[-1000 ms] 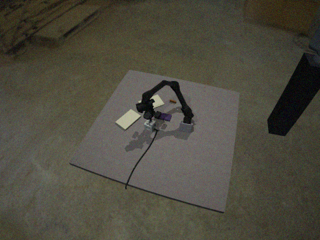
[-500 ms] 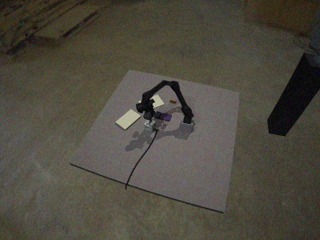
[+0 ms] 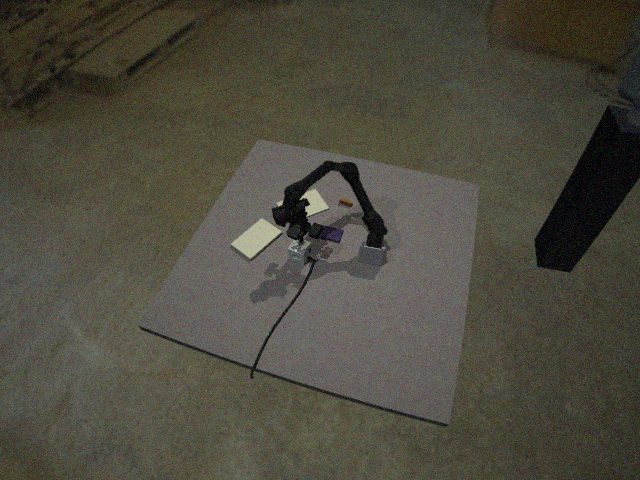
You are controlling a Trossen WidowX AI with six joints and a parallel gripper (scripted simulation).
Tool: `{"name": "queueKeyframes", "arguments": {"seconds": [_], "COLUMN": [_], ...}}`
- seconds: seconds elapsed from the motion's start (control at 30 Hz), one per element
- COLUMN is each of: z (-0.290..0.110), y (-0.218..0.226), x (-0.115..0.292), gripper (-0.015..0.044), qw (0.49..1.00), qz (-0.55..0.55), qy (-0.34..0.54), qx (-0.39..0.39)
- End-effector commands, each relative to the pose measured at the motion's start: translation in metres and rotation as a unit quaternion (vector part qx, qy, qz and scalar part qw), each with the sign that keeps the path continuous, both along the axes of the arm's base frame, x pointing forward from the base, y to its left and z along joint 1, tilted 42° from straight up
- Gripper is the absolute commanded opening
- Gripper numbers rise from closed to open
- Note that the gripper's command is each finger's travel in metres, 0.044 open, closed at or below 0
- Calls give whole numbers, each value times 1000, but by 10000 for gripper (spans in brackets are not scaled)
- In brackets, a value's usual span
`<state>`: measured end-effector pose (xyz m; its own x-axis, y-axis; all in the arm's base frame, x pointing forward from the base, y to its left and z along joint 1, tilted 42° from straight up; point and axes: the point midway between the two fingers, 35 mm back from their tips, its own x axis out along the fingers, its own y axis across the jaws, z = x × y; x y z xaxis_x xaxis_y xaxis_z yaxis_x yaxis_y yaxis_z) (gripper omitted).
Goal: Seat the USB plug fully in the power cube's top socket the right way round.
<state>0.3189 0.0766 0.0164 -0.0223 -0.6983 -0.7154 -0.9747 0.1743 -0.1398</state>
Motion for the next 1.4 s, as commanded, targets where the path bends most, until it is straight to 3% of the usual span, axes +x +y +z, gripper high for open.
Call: {"name": "queueKeyframes", "arguments": {"seconds": [0.0,1.37], "z": [0,-4], "y": [-1,-4], "x": [1,1], "gripper": [0,0], "qw": [1000,1000], "qz": [3,3], "qy": [-1,-1], "qx": [-2,-2]}}
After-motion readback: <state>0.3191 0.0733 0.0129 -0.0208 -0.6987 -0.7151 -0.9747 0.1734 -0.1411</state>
